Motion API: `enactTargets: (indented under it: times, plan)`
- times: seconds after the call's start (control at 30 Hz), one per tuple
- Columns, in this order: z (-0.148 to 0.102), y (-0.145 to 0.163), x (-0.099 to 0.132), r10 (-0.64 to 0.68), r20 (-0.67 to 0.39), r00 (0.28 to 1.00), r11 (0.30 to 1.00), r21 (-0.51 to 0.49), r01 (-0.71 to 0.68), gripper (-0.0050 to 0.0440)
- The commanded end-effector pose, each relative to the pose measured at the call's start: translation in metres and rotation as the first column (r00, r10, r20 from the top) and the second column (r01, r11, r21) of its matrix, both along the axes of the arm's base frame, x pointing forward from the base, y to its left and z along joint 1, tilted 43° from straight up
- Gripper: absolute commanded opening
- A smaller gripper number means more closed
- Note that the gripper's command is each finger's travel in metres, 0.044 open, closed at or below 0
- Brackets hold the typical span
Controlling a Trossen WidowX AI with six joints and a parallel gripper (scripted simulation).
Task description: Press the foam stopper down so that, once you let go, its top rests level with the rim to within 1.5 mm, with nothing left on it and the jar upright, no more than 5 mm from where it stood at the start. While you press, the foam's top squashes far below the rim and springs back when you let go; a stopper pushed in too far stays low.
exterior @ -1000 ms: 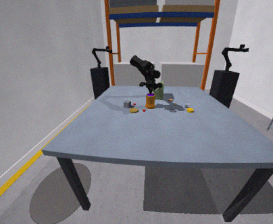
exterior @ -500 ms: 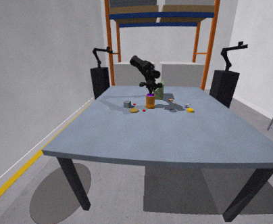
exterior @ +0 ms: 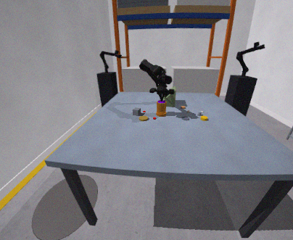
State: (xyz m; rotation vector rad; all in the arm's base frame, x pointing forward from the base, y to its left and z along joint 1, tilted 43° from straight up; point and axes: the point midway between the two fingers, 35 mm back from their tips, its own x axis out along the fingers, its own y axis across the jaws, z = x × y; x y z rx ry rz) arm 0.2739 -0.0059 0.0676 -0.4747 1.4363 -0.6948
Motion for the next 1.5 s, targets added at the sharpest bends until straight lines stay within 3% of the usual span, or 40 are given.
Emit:
enactTargets:
  times: [0.0, 1.47]
  plan:
    - [-0.0014, -0.0026, -0.0022, -0.003, -0.009, 1.000, 1.000, -0.003, 0.003, 0.0000]
    - [-0.0041, -0.0051, -0.0024, -0.003, -0.008, 1.000, 1.000, -0.003, 0.003, 0.0000]
